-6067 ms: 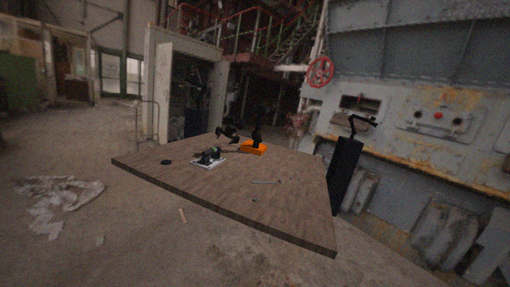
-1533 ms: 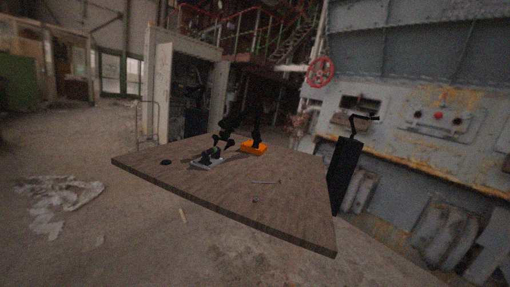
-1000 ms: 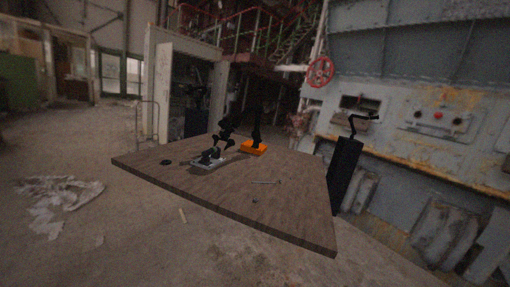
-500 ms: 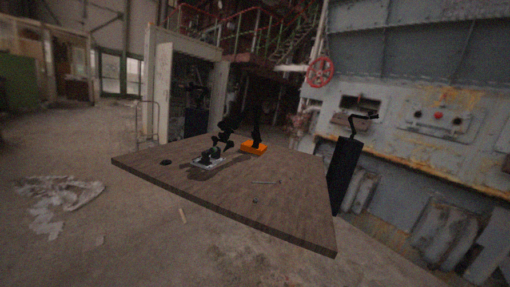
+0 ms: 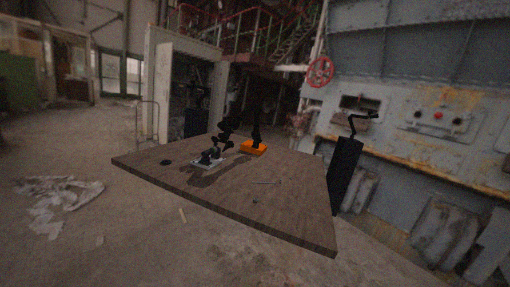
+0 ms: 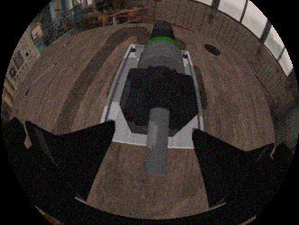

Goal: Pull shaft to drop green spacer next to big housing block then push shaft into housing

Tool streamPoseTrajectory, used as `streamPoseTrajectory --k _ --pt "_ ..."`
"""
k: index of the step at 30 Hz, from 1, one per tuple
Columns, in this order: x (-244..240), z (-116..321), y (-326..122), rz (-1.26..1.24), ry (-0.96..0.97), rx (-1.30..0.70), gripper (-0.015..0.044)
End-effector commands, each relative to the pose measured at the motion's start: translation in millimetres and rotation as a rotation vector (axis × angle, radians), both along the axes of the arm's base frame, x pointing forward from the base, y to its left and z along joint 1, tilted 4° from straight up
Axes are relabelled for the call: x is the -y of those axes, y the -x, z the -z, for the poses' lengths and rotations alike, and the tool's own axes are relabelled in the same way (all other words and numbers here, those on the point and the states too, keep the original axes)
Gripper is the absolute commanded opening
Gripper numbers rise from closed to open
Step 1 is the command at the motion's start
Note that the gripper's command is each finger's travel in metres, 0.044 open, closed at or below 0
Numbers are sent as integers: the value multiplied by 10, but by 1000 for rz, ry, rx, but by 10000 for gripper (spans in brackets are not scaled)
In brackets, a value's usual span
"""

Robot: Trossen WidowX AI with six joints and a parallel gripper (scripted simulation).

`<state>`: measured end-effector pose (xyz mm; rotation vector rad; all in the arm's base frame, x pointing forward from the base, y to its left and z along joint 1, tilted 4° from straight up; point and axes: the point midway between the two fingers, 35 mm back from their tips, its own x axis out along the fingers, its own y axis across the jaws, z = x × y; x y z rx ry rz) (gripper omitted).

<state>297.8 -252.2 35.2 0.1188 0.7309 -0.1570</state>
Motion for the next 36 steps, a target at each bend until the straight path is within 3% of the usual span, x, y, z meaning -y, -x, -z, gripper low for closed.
streamPoseTrajectory --k 1,10,17,36 --pt "0 -1 0 0 0 0 282" --pt "0 -1 0 0 0 0 46" --pt "-1 -1 2 1 0 0 0" --pt "-28 9 146 5 0 -1 0"
